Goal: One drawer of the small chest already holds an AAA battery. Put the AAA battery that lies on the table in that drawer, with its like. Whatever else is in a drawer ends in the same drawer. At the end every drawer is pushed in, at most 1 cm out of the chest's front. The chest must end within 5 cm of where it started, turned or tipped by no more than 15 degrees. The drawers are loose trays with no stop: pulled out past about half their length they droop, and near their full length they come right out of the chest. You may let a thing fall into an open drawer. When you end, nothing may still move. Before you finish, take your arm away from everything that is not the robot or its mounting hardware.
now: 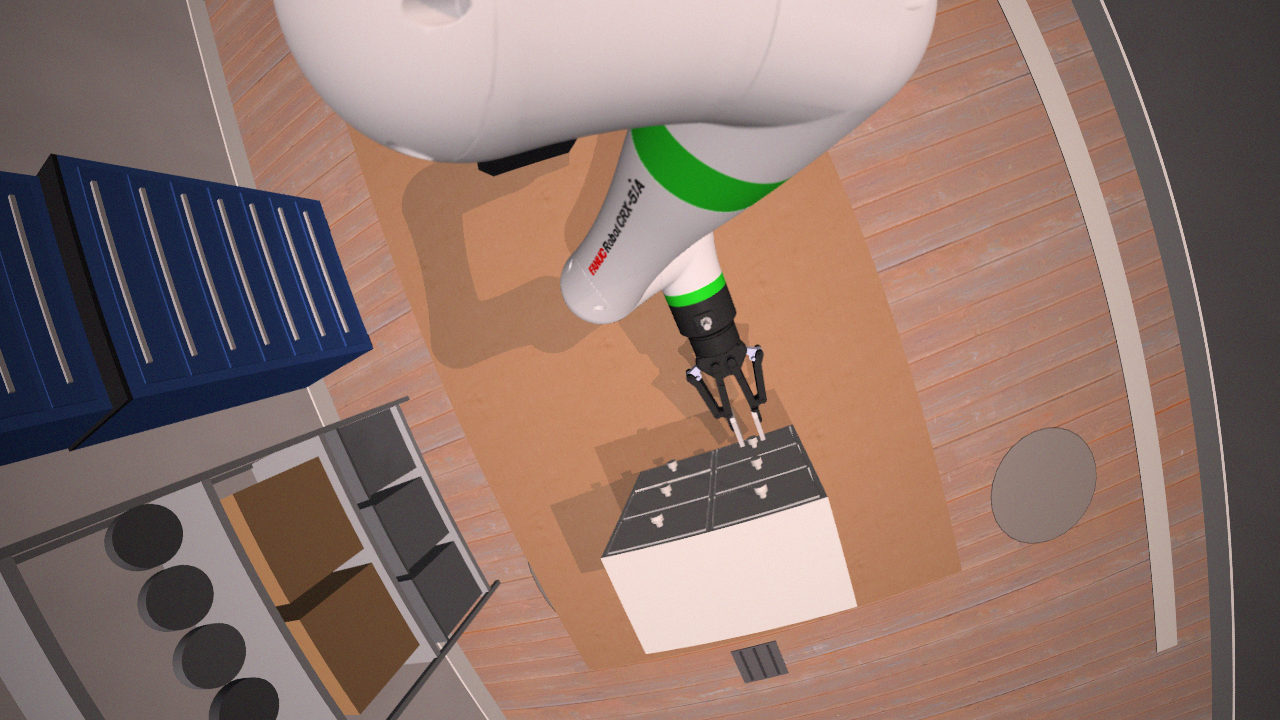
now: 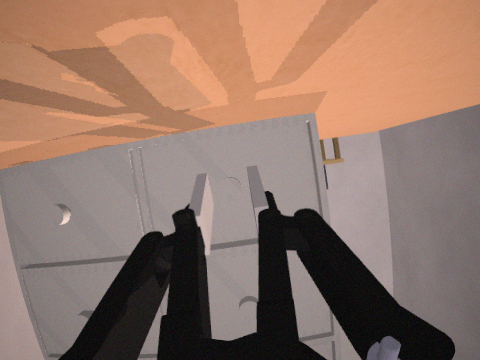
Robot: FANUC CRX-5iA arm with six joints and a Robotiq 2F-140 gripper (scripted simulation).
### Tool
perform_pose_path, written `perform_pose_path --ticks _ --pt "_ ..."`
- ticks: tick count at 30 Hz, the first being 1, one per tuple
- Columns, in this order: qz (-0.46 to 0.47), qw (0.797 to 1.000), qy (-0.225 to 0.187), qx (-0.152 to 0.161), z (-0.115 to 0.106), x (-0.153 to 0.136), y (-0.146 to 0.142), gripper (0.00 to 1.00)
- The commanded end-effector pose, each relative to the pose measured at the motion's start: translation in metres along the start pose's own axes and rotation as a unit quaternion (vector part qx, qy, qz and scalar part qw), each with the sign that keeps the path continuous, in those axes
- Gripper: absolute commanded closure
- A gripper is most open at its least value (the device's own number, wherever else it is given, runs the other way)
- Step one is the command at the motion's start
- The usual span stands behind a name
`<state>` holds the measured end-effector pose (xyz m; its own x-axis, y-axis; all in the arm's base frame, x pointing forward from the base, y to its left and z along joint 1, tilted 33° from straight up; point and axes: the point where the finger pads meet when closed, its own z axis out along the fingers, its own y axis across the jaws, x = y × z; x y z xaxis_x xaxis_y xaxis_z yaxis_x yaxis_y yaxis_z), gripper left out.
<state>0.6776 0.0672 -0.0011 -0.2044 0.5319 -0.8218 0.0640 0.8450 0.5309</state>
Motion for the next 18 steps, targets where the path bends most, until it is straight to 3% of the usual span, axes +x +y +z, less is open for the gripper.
perform_pose_path --ticks 1,18 --pt "0.0 1.0 0.0 0.0 0.0049 -0.0019 0.0 0.8" --pt "0.0 1.0 0.0 0.0 0.0074 -0.0028 0.0 0.8"
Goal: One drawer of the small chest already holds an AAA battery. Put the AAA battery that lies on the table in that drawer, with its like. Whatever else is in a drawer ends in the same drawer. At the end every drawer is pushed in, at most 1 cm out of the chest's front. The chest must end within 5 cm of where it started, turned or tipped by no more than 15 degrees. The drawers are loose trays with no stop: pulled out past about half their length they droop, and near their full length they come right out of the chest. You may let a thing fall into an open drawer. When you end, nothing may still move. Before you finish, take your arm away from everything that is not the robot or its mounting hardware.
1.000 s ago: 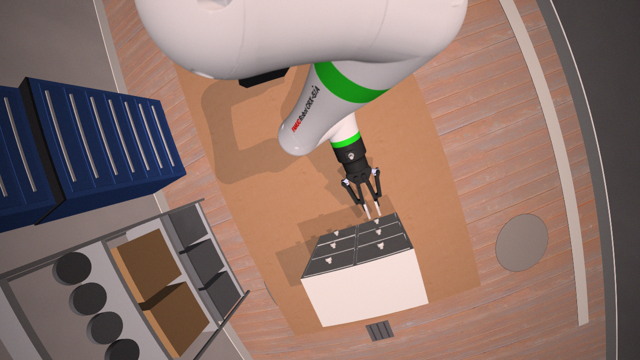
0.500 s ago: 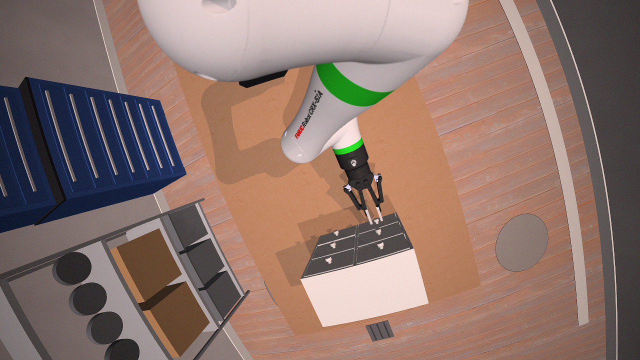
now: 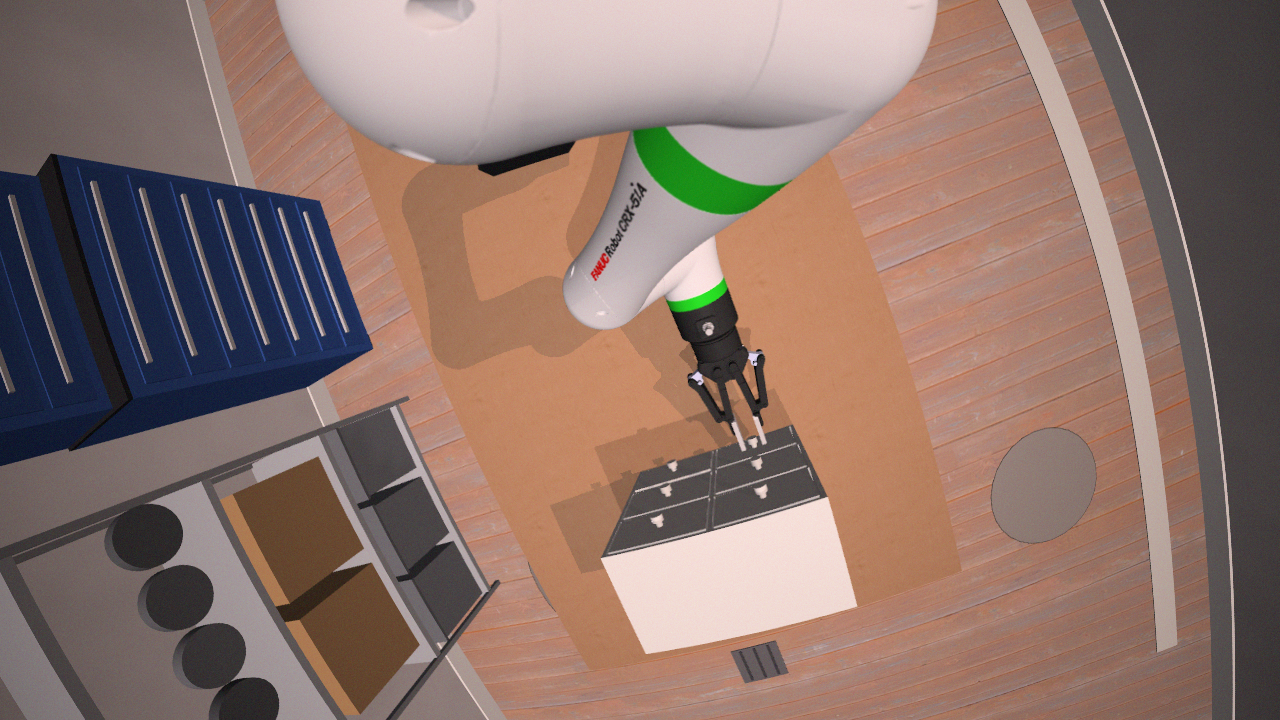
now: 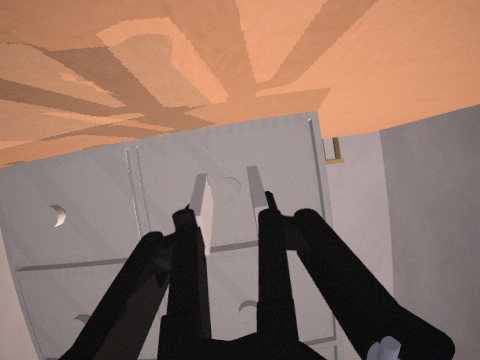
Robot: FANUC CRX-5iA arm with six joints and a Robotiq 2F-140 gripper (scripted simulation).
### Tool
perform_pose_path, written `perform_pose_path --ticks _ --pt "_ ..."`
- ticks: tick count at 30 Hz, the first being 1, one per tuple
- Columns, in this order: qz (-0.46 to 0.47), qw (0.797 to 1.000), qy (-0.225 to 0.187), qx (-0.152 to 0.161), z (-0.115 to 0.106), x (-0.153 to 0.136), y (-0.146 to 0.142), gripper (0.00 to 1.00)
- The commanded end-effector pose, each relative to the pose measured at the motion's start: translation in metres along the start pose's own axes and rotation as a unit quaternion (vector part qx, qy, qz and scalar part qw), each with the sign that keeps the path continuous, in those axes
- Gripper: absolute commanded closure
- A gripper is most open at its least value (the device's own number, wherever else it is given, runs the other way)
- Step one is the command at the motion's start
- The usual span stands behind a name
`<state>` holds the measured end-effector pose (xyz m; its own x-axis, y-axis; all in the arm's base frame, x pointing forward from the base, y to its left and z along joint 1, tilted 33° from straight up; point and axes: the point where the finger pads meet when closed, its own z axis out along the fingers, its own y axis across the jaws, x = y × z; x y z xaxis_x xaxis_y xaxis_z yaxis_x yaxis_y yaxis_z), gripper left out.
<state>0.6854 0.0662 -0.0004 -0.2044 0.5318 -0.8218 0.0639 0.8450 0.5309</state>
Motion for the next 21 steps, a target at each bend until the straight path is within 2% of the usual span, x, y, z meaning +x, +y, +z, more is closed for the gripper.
perform_pose_path --ticks 1,13,14,21 --pt "0.0 1.0 0.0 0.0 0.0 -0.0001 -0.0001 0.8" --pt "0.0 1.0 0.0 0.0 0.0 -0.0001 -0.0001 0.8" --pt "0.0 1.0 0.0 0.0 0.0 -0.0001 -0.0001 0.92" --pt "0.0 1.0 0.0 0.0 0.0 -0.0001 -0.0001 0.92"
